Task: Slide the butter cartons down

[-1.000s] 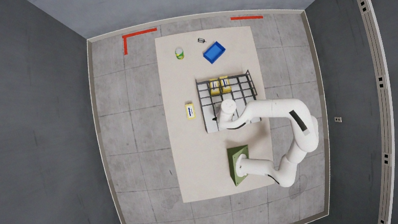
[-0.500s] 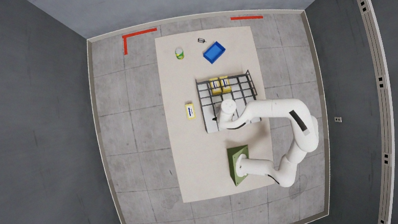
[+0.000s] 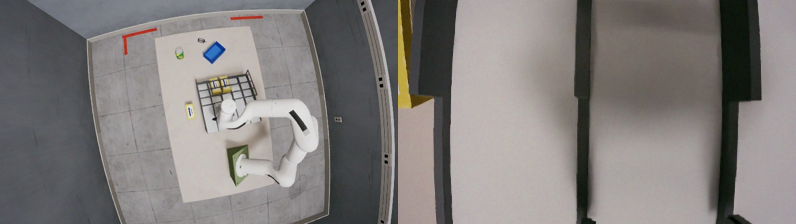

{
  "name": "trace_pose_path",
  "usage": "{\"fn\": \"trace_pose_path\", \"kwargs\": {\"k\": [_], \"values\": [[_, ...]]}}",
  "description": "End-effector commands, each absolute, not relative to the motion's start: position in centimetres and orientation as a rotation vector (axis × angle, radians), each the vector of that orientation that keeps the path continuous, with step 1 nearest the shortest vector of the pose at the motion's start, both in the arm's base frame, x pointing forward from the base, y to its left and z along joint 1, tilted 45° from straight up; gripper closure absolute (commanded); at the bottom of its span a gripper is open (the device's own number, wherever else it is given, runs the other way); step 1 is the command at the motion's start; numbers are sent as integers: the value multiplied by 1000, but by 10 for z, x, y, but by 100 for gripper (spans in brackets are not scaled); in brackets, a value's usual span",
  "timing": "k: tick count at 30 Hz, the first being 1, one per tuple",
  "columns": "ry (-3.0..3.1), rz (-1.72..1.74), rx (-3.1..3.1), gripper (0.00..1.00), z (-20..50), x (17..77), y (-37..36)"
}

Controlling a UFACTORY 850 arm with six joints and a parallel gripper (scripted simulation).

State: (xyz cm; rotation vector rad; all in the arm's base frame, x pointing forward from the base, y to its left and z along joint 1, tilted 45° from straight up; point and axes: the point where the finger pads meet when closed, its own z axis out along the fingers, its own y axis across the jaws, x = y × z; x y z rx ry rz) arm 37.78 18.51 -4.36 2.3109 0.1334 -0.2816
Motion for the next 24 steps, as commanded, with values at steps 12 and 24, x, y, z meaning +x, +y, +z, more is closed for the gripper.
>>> {"fn": "trace_pose_path", "kwargs": {"k": [12, 24], "values": [[134, -280, 2312, 19, -43, 378, 186], [134, -280, 2312, 19, -43, 378, 186]]}}
